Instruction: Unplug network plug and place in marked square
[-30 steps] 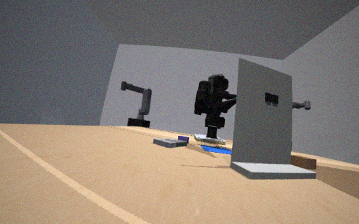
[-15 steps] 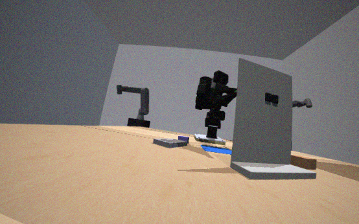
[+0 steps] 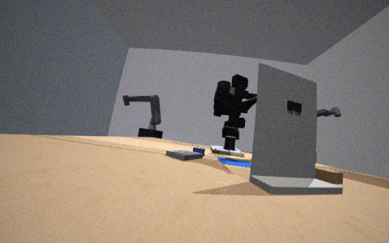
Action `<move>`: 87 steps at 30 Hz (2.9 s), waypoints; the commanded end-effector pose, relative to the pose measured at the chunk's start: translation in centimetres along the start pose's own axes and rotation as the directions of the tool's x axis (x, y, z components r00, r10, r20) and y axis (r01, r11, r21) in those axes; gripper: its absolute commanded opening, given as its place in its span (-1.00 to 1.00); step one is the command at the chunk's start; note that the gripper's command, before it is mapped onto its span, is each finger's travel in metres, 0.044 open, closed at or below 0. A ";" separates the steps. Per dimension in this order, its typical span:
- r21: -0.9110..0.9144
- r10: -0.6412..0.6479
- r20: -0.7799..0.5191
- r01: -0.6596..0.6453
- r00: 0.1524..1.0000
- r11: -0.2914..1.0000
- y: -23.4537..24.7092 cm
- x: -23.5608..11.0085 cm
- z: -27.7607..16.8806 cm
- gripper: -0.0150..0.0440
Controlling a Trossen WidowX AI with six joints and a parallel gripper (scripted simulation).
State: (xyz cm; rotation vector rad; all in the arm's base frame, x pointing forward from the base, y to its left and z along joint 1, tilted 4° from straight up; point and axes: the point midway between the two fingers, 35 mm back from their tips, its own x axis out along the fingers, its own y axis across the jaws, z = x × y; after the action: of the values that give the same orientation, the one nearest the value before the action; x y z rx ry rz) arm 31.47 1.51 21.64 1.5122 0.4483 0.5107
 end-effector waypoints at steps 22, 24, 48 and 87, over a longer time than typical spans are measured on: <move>0.295 -0.339 0.244 0.263 0.909 0.919 -4.8 0.6 0.9 -0.49; 0.313 -0.372 0.254 0.288 0.893 0.905 -5.3 0.4 0.7 -0.49; 0.429 -0.735 0.355 0.598 0.578 0.677 -10.0 -4.3 -1.7 -0.49; 0.442 -0.787 0.364 0.651 0.499 0.617 -15.3 -5.4 -1.9 -0.49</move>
State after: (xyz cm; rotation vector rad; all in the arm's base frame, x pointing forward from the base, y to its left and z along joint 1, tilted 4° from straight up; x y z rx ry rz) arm 26.77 0.09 7.00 1.4586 0.6648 -0.6748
